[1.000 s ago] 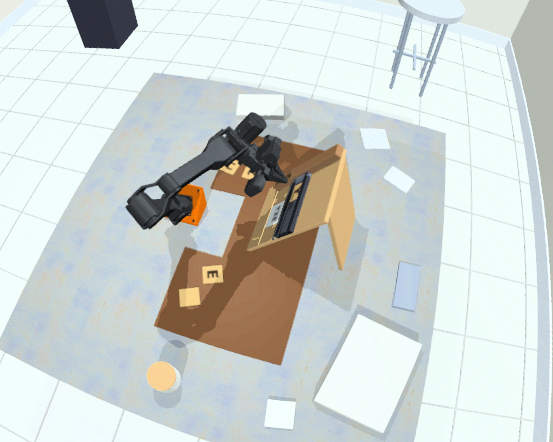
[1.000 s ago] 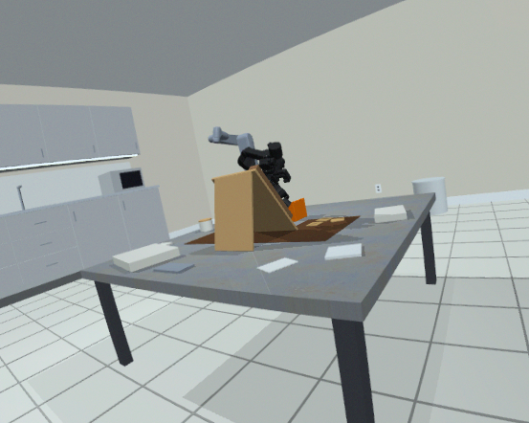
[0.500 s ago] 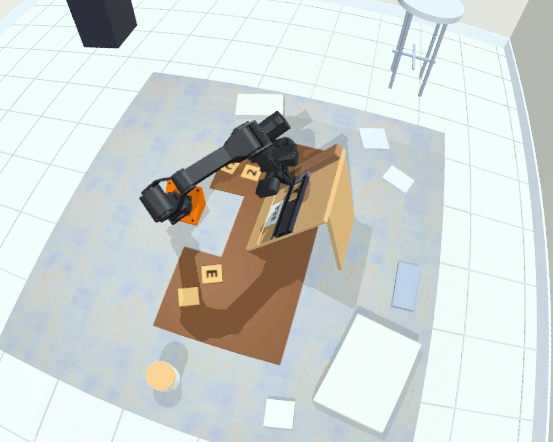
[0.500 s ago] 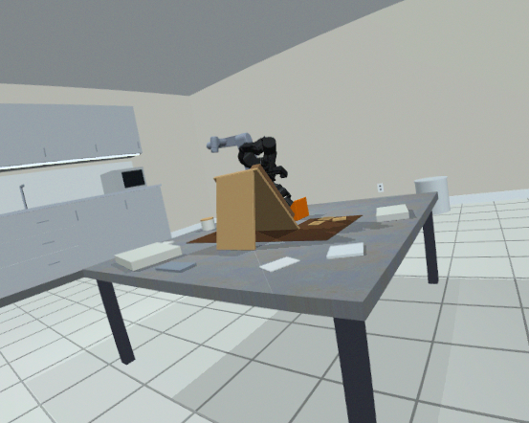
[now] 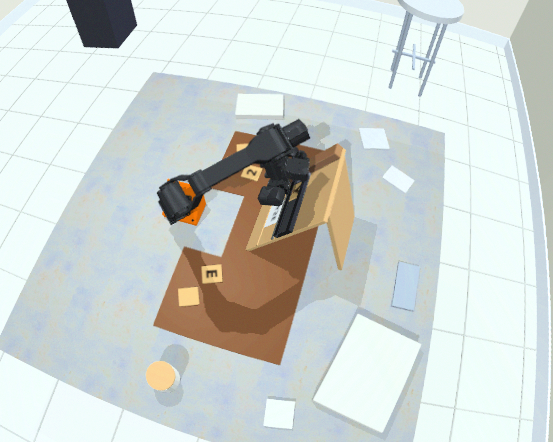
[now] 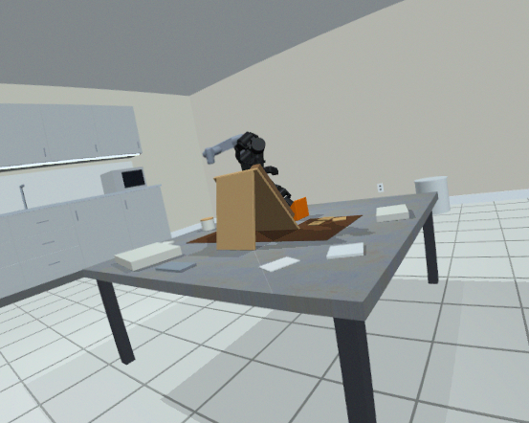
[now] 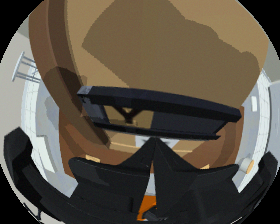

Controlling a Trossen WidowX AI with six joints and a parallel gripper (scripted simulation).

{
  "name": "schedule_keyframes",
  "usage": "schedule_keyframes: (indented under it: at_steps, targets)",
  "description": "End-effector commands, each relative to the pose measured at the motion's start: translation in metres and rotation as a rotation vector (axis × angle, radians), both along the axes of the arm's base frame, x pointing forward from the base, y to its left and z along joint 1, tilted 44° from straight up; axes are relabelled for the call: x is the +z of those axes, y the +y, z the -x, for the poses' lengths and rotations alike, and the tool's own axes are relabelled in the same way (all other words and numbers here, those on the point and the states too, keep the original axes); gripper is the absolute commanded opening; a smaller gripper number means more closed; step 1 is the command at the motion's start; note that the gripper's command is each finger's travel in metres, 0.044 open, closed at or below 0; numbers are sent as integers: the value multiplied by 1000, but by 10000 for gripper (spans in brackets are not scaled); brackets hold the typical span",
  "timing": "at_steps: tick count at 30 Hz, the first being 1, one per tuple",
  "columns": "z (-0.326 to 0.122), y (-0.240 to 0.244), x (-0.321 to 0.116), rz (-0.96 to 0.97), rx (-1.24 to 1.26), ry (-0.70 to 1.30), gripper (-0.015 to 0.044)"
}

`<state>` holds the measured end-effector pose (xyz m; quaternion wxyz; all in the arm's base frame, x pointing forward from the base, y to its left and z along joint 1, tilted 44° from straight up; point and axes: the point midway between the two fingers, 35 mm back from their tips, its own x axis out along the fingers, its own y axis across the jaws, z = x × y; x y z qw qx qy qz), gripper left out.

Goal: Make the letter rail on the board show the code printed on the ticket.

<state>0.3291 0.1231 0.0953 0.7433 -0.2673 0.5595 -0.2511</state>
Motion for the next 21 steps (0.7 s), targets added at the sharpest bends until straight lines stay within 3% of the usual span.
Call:
schedule_keyframes:
  at_steps: [1,21]
  targets:
    - [2,-3,3,-2,-44,28,0]
    - [-5,-6,-1,-2,-44,28,0]
